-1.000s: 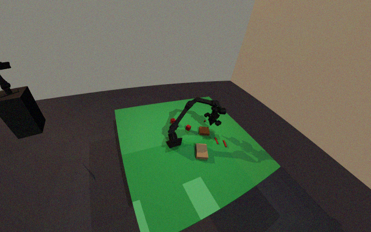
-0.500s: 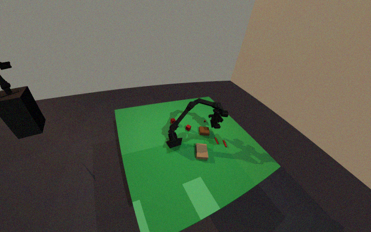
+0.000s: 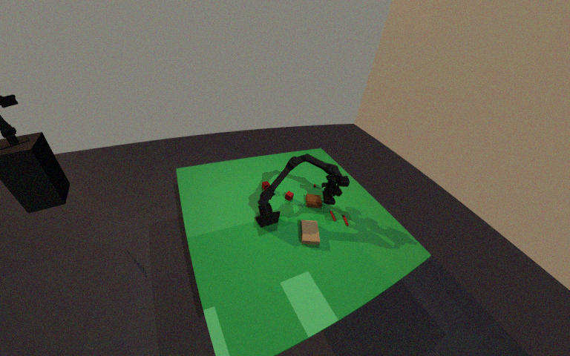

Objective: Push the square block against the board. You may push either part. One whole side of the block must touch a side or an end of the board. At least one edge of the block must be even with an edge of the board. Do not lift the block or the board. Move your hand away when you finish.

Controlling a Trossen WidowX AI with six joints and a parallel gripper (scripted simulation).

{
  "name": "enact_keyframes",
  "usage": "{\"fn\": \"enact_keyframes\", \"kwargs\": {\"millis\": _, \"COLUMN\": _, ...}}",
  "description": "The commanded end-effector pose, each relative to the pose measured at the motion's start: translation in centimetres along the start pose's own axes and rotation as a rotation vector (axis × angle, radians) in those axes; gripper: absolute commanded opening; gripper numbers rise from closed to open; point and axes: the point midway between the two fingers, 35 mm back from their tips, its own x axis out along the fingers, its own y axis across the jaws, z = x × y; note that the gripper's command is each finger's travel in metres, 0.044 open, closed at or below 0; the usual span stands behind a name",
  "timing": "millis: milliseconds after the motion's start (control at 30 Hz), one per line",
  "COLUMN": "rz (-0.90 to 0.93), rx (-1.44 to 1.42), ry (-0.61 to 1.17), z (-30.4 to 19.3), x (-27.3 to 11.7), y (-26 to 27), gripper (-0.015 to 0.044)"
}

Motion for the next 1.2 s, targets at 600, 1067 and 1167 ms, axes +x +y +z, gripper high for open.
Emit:
{"fn": "enact_keyframes", "kwargs": {"millis": 600, "rz": 0.006, "rx": 0.013, "ry": -0.004, "z": -2.3, "x": 0.5, "y": 0.1, "gripper": 0.0000}}
{"fn": "enact_keyframes", "kwargs": {"millis": 1067, "rz": 0.006, "rx": 0.014, "ry": -0.003, "z": -4.5, "x": 0.5, "y": 0.1, "gripper": 0.0000}}
{"fn": "enact_keyframes", "kwargs": {"millis": 1167, "rz": 0.006, "rx": 0.014, "ry": -0.003, "z": -5.0, "x": 0.5, "y": 0.1, "gripper": 0.0000}}
